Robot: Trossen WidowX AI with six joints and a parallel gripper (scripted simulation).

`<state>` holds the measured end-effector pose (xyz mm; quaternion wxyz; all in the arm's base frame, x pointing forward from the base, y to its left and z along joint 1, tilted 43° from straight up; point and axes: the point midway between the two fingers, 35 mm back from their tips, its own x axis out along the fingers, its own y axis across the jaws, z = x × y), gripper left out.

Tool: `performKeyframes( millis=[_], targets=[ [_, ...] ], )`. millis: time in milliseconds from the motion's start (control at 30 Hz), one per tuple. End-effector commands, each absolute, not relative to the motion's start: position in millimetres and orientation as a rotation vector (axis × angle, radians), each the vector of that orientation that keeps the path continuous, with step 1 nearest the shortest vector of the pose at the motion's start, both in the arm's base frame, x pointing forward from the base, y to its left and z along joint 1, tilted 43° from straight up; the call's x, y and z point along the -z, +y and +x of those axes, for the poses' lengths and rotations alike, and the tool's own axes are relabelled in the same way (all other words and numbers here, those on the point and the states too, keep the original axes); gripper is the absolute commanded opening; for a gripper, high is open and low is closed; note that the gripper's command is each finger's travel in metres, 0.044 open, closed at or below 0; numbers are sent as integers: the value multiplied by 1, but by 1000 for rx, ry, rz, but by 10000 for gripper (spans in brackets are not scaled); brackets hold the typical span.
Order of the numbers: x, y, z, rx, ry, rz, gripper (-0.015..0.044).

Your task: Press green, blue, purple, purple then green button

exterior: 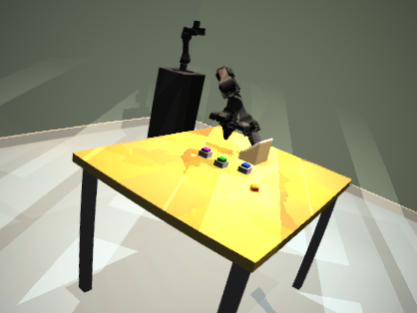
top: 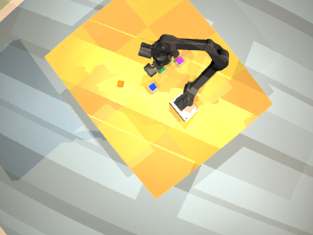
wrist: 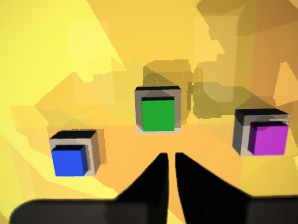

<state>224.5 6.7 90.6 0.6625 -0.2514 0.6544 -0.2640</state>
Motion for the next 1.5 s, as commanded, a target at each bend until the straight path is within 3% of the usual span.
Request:
performKeyframes(
  millis=[0,167,1467],
  targets=[
    [-78,4,225,600,1480,-558,20],
    [-41,-31,224,604,1479,-560,20],
    [-17,-55,224,605,1478,-562,20]
  ],
)
